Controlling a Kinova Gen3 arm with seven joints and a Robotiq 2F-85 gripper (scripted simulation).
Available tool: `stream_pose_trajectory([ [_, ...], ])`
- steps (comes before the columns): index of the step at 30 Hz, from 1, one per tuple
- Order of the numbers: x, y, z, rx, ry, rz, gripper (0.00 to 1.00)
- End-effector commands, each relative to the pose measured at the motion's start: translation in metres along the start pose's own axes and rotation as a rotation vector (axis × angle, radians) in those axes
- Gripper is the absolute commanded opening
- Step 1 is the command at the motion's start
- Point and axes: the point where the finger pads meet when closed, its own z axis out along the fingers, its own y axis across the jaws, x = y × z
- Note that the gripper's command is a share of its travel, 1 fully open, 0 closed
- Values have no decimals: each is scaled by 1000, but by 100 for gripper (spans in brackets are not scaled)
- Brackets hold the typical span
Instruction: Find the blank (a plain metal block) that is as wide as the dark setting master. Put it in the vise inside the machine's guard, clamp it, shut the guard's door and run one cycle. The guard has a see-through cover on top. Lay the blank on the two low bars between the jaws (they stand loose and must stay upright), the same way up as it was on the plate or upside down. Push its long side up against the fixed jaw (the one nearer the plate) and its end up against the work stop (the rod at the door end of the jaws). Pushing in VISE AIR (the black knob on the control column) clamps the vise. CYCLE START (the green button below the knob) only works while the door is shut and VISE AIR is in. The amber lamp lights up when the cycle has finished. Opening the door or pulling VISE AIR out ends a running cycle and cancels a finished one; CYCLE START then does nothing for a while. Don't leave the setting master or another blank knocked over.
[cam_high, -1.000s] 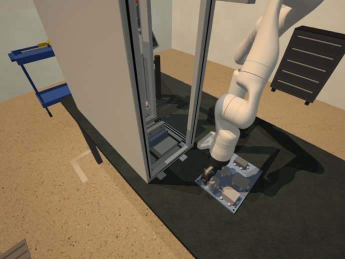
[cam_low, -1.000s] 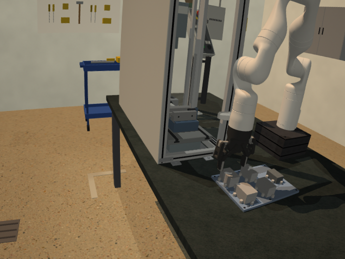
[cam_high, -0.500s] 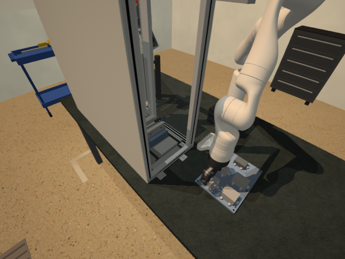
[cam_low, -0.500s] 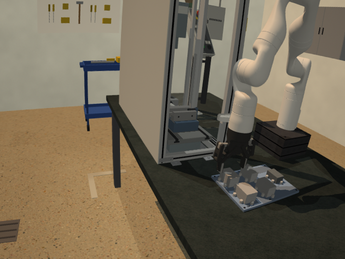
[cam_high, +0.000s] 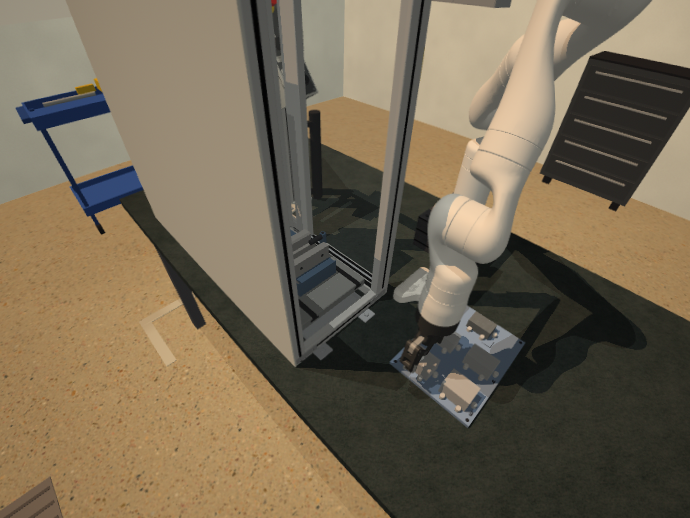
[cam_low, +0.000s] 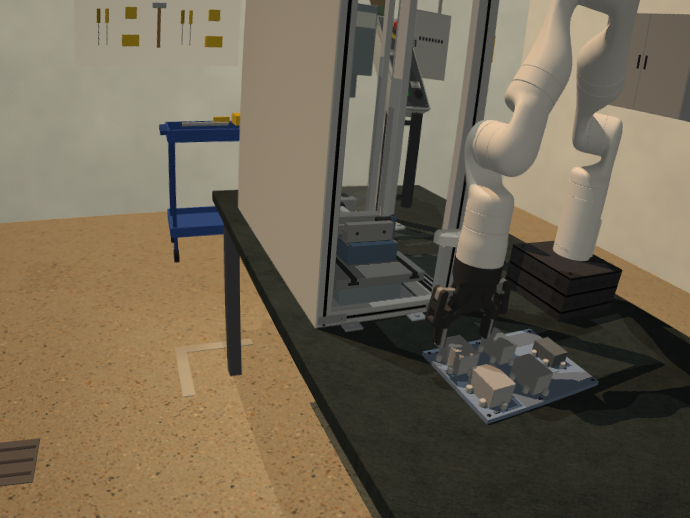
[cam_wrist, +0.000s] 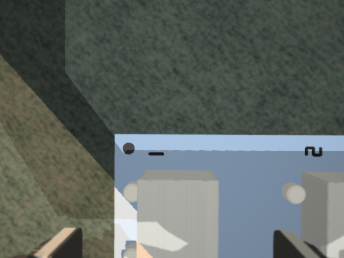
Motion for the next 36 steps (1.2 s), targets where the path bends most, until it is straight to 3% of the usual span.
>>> stream_pose_trajectory([
  [1,0,-1,1,2,-1,0,100],
  [33,0,-1,9,2,-1,0,100],
  [34,0,-1,9,2,-1,0,10],
  [36,0,-1,9,2,-1,0,10],
])
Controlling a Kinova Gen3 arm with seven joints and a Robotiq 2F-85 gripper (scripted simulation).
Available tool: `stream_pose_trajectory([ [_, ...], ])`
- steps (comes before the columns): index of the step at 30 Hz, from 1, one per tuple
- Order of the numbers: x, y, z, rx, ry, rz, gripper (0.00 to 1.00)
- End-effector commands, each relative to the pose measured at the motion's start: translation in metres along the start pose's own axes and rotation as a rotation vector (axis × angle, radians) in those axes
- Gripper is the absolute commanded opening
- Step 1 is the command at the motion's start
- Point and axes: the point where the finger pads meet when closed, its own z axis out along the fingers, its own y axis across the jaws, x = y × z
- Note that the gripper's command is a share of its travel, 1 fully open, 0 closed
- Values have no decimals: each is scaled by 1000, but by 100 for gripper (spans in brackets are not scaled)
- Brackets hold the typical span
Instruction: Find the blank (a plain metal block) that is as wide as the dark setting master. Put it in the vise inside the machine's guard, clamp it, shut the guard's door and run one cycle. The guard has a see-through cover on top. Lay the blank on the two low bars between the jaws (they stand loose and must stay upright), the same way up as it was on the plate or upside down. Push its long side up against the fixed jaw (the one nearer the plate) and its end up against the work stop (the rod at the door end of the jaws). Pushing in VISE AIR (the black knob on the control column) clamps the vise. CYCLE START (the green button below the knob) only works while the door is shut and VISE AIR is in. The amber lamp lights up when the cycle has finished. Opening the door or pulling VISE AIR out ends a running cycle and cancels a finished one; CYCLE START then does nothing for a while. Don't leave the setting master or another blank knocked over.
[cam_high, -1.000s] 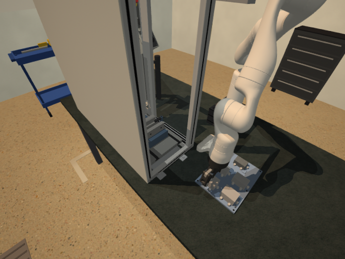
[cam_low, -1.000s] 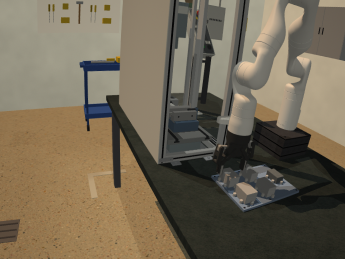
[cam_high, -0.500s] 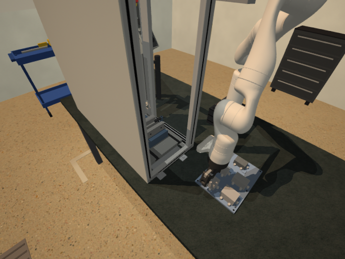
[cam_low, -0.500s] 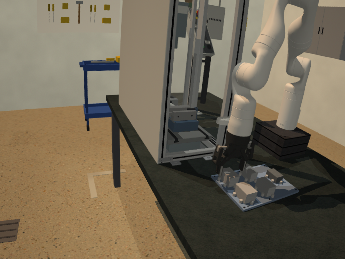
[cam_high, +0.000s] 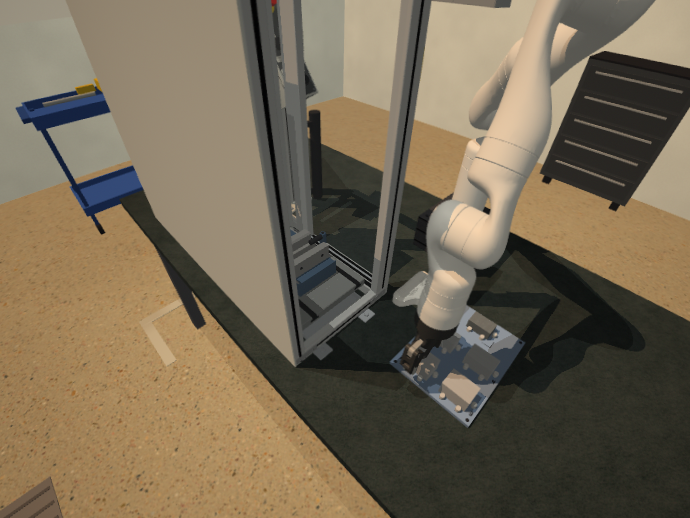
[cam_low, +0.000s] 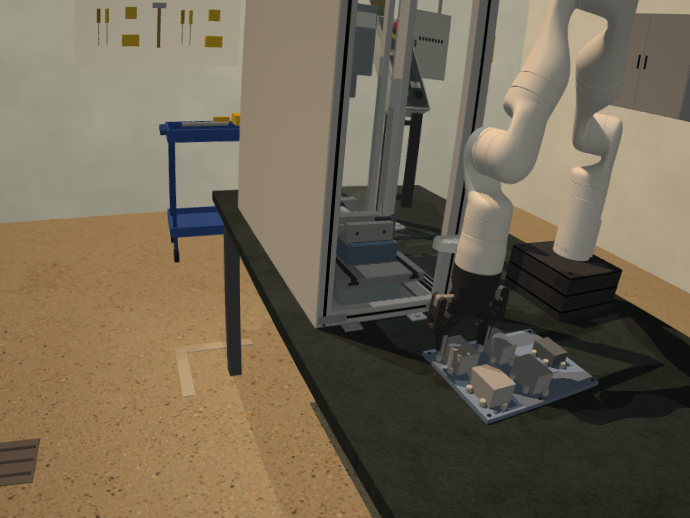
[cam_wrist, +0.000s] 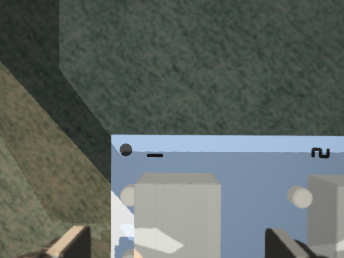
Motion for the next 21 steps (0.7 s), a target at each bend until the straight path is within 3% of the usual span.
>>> stream_pose_trajectory([
  [1,0,-1,-1,2,-1,0,10],
  [21,0,-1,-2,2,-1,0,10],
])
